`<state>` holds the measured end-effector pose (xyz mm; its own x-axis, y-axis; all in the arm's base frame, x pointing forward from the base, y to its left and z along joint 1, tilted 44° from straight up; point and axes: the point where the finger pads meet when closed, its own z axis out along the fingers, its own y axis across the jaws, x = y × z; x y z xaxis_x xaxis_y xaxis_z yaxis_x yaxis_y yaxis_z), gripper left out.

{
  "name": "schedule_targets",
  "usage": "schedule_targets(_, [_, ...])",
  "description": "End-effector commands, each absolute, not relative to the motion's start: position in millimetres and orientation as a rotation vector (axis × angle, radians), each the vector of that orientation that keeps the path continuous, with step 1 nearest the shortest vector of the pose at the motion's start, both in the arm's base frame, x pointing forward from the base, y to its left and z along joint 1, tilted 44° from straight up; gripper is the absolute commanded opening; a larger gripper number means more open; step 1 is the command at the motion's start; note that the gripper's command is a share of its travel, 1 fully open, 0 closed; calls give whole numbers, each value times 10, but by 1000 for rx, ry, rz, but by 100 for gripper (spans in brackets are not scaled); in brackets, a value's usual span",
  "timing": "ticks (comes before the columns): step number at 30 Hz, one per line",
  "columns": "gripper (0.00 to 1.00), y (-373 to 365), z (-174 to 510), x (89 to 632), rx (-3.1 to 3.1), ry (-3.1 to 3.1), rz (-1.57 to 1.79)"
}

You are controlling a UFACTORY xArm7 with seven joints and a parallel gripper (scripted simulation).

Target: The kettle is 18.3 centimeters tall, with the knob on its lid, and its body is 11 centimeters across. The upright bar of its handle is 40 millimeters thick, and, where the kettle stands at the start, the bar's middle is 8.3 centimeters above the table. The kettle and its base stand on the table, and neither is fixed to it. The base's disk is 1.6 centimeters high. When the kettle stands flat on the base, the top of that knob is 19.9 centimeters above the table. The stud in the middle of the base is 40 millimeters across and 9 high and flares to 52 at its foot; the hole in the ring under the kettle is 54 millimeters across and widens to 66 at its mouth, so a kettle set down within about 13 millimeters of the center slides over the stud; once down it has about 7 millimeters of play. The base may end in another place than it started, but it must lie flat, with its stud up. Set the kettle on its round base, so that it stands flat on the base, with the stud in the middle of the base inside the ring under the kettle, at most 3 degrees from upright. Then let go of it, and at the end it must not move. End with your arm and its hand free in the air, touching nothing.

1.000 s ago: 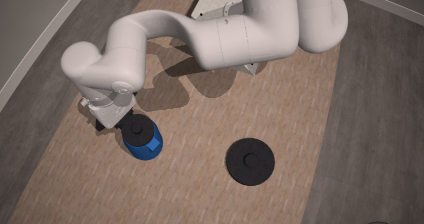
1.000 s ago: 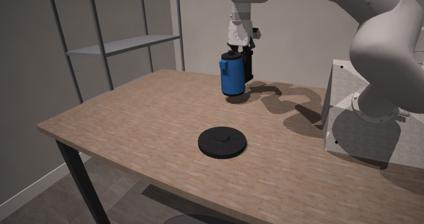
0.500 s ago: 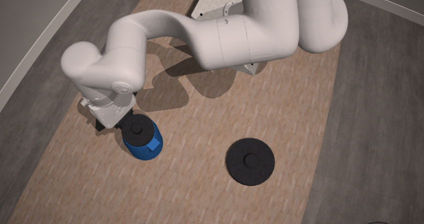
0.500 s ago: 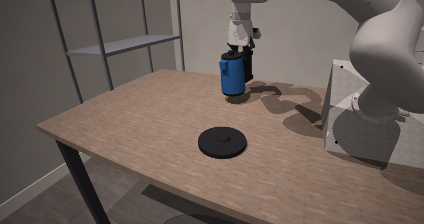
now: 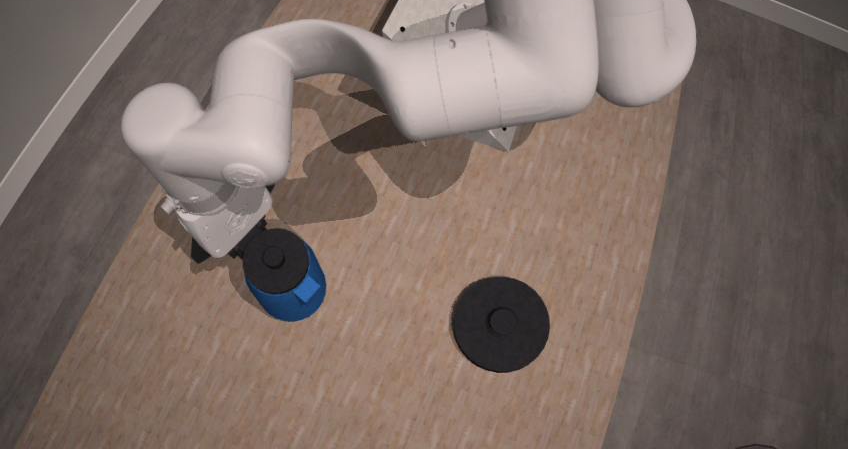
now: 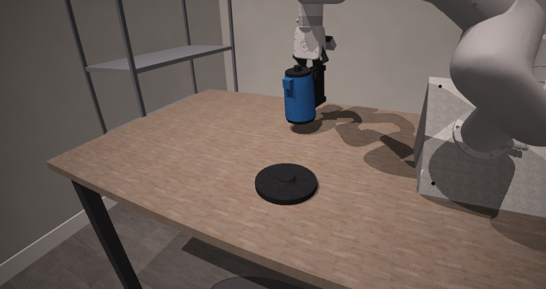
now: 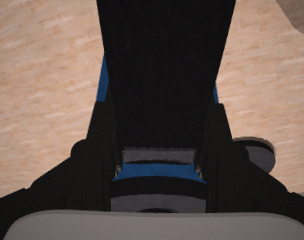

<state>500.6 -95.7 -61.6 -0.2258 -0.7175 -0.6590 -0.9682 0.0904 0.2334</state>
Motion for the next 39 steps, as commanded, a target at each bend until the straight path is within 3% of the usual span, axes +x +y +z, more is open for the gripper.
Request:
schedule_targets(1, [0, -986, -601, 5017, -1658, 2002, 901])
schedule_targets(39, [0, -851, -463, 4952, -1658, 2002, 901])
